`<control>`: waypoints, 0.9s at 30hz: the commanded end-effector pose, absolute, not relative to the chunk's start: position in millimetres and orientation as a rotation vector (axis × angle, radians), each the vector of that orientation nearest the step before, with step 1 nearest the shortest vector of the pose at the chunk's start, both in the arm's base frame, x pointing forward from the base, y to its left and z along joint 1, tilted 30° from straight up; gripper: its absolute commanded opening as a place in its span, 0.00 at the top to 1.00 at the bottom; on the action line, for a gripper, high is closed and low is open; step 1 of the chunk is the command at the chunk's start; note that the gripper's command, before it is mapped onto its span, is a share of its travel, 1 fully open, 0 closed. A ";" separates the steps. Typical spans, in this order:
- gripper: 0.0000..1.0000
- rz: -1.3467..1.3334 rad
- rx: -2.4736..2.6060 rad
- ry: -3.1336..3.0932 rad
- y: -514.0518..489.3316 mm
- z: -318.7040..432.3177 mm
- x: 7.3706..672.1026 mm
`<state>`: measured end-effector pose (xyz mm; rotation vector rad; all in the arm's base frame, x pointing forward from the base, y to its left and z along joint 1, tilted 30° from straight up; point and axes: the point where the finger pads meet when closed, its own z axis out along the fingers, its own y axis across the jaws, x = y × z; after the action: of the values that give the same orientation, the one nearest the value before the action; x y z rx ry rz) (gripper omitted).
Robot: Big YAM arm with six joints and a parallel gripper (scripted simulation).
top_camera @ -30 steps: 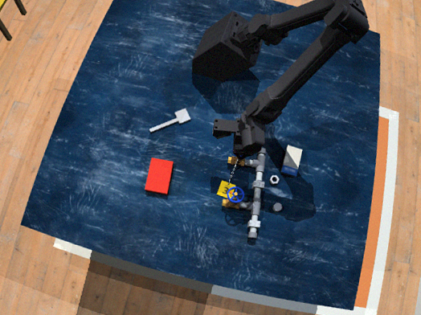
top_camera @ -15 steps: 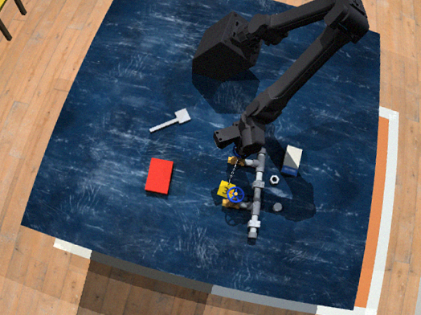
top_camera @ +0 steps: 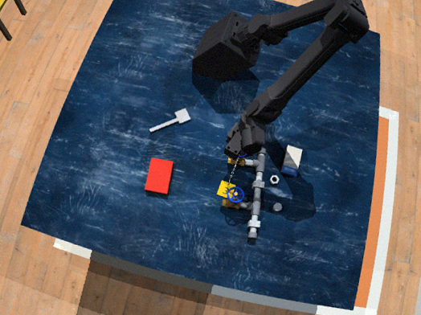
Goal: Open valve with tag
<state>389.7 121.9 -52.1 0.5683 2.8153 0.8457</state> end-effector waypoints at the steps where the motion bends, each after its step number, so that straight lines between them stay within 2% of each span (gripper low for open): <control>1: 1.00 0.775 0.064 2.784 122.7 -49.1 392.9; 27: 1.00 0.443 -1.300 2.259 122.5 -48.2 396.2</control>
<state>389.7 122.2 -52.0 -0.9519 2.4762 0.5509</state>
